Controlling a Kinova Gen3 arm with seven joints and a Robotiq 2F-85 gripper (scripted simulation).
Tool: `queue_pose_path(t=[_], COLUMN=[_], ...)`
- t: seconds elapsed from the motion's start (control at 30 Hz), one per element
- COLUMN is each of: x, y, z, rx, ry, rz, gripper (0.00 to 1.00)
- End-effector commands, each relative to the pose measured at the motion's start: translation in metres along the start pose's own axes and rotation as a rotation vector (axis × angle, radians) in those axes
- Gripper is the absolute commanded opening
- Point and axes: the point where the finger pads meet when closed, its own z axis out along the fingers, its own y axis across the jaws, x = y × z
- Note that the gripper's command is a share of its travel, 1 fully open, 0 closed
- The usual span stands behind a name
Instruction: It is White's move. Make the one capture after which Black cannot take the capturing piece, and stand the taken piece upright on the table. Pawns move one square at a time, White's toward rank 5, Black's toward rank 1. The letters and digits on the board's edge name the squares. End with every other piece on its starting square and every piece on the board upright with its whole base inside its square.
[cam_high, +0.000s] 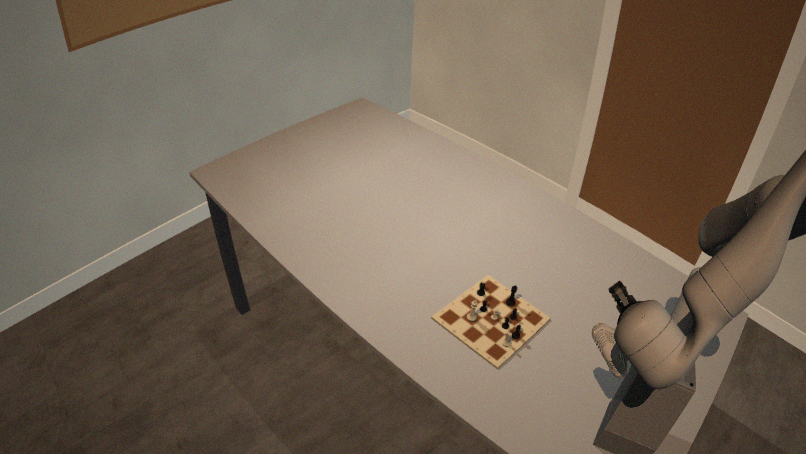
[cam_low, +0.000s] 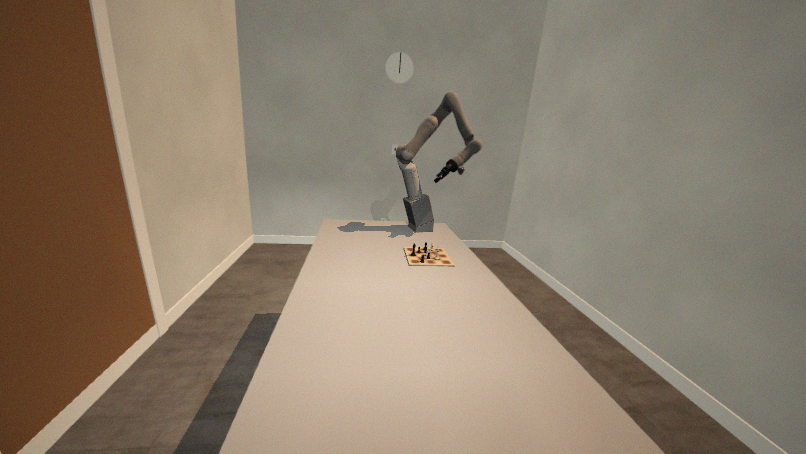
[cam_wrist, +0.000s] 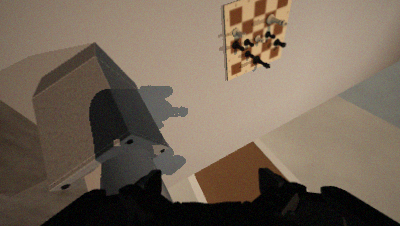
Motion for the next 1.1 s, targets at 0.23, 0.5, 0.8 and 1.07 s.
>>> queue_pose_path(t=[0.23,0.5,0.8,1.07], x=[-0.0001,-0.0001,0.0015,0.0095], y=[0.0001,0.0001,0.0002,0.0008], z=[-0.0003,-0.0003,-0.0008,-0.0031], rx=[0.0,0.0,0.004,0.021], ry=[0.001,0.001,0.0,-0.002], rz=[0.0,0.0,0.011,0.067], gripper=[1.0,1.0,1.0,1.0])
